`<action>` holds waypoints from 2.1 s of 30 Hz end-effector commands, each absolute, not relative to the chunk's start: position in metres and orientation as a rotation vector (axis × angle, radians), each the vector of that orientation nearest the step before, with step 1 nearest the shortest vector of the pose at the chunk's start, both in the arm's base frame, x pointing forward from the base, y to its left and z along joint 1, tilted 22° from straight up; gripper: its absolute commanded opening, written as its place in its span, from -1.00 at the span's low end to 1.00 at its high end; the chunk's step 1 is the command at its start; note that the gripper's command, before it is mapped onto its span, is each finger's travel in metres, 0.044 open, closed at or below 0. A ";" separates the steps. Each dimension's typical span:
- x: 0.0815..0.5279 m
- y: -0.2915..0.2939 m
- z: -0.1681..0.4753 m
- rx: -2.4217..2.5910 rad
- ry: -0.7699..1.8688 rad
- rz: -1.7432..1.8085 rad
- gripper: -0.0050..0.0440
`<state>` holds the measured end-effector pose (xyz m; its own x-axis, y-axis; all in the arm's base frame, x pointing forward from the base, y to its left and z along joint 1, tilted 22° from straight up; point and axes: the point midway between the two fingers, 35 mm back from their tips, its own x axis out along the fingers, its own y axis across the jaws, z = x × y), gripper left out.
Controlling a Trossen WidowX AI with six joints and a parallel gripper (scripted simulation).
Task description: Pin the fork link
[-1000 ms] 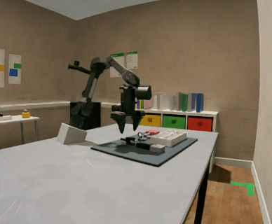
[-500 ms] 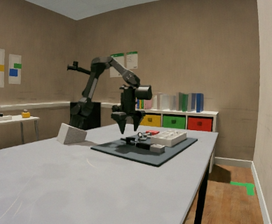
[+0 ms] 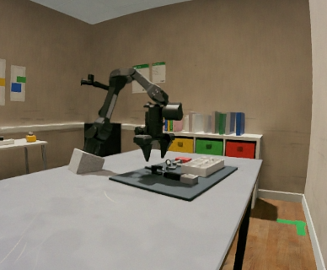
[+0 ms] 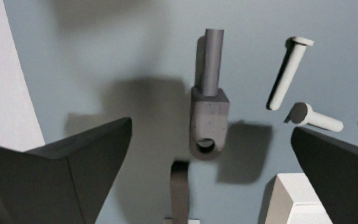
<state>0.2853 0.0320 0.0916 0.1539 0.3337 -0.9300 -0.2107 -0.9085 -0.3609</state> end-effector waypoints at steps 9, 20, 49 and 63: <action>0.291 0.032 0.099 -2.052 -0.123 1.775 -1.00; 0.290 0.029 0.099 -2.055 -0.126 1.776 -1.00; 0.284 0.008 0.103 -2.067 -0.126 1.767 -1.00; 0.284 0.007 0.102 -2.066 -0.124 1.767 -1.00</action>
